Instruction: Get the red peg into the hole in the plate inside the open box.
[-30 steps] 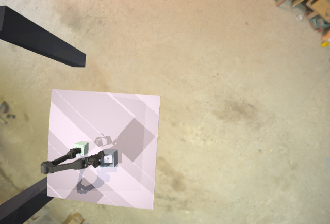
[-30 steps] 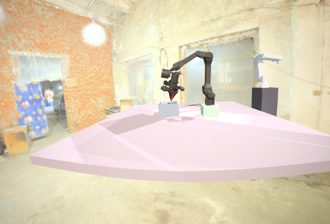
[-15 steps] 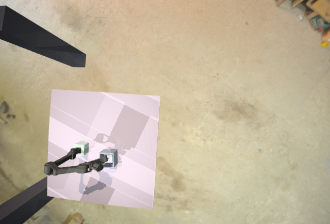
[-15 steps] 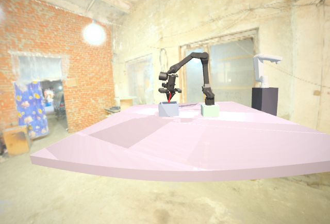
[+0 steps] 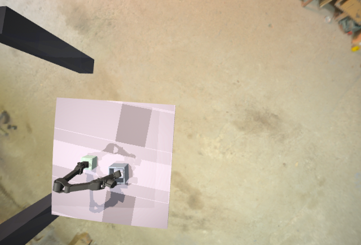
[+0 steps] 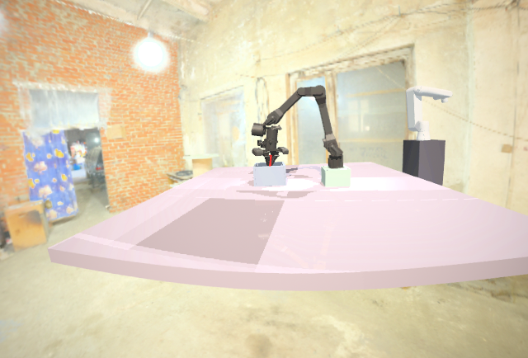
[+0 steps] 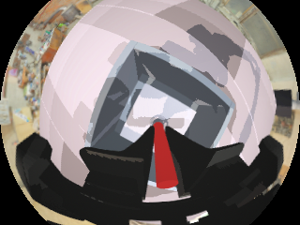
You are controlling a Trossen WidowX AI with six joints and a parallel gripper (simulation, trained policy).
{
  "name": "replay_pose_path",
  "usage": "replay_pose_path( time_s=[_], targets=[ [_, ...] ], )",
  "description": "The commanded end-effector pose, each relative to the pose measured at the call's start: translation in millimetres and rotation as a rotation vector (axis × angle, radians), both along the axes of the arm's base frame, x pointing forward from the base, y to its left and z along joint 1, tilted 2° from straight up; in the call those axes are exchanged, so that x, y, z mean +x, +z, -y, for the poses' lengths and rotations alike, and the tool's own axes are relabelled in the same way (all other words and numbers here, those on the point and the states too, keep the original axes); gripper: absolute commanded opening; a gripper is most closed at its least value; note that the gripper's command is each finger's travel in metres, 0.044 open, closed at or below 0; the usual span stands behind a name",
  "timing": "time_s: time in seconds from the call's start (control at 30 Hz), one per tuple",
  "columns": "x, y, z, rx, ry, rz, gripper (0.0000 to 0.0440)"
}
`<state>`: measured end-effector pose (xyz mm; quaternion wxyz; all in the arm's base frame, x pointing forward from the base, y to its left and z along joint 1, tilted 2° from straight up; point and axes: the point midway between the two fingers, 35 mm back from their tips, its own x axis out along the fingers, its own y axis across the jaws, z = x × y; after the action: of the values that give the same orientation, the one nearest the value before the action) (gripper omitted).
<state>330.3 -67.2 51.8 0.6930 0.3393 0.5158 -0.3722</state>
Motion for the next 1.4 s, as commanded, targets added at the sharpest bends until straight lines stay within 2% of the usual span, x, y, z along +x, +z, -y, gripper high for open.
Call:
replay_pose_path(
  time_s=[0.0, 0.07, 0.17, 0.2, 0.33, 0.63, 1.1, 1.37],
  targets=[
    [2, -9, 3, 0.002, 0.018, -0.019, 0.0119],
    [2, -12, 5, 0.0, 0.03, -0.035, 0.0151],
    [4, -15, 7, -0.006, 0.042, -0.058, 0.0155],
    [7, -14, 9, -0.009, 0.044, -0.054, 0.0171],
    [18, -11, 15, -0.021, 0.057, -0.044, 0.0267],
    [41, -3, 33, -0.055, 0.08, -0.032, 0.0439],
    [72, 19, 69, -0.137, 0.046, 0.069, 0.044],
    [73, 20, 70, -0.138, 0.045, 0.071, 0.044]
  ],
)
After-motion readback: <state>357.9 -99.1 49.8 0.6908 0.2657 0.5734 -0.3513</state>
